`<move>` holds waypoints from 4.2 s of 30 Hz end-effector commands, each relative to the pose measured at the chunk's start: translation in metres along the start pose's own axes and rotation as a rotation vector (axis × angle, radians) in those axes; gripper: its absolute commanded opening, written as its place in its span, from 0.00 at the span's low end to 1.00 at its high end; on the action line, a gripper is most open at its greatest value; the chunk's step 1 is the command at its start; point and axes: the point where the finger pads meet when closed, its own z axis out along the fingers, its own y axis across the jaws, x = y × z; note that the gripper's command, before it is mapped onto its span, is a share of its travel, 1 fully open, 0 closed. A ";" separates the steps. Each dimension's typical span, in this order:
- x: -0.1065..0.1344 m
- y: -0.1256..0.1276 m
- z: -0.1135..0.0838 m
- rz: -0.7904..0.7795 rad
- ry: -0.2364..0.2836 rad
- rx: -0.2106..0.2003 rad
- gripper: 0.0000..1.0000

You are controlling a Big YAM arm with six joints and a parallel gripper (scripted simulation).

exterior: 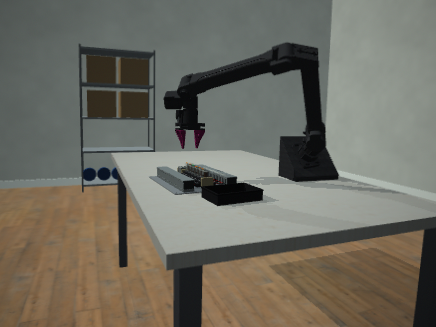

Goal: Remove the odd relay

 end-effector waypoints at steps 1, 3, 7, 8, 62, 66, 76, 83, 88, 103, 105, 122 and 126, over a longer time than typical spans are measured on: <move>0.040 0.010 -0.001 -0.036 -0.025 -0.014 0.59; 0.050 0.007 0.004 -0.033 -0.023 -0.013 0.59; 0.057 0.005 0.008 -0.029 -0.022 -0.011 0.59; 0.056 0.004 0.008 -0.026 -0.022 -0.010 0.59; 0.033 0.006 -0.006 -0.007 -0.021 -0.025 0.59; 0.035 0.008 -0.006 -0.012 -0.022 -0.023 0.59; 0.036 0.009 -0.005 -0.017 -0.022 -0.021 0.59; 0.036 0.009 -0.005 -0.017 -0.022 -0.021 0.59; 0.036 0.009 -0.005 -0.017 -0.022 -0.021 0.59; 0.044 0.013 -0.005 -0.020 -0.022 -0.017 0.59; 0.044 0.013 -0.005 -0.021 -0.023 -0.017 0.59; 0.046 0.014 -0.004 -0.023 -0.023 -0.016 0.59; 0.047 0.014 -0.004 -0.023 -0.023 -0.016 0.59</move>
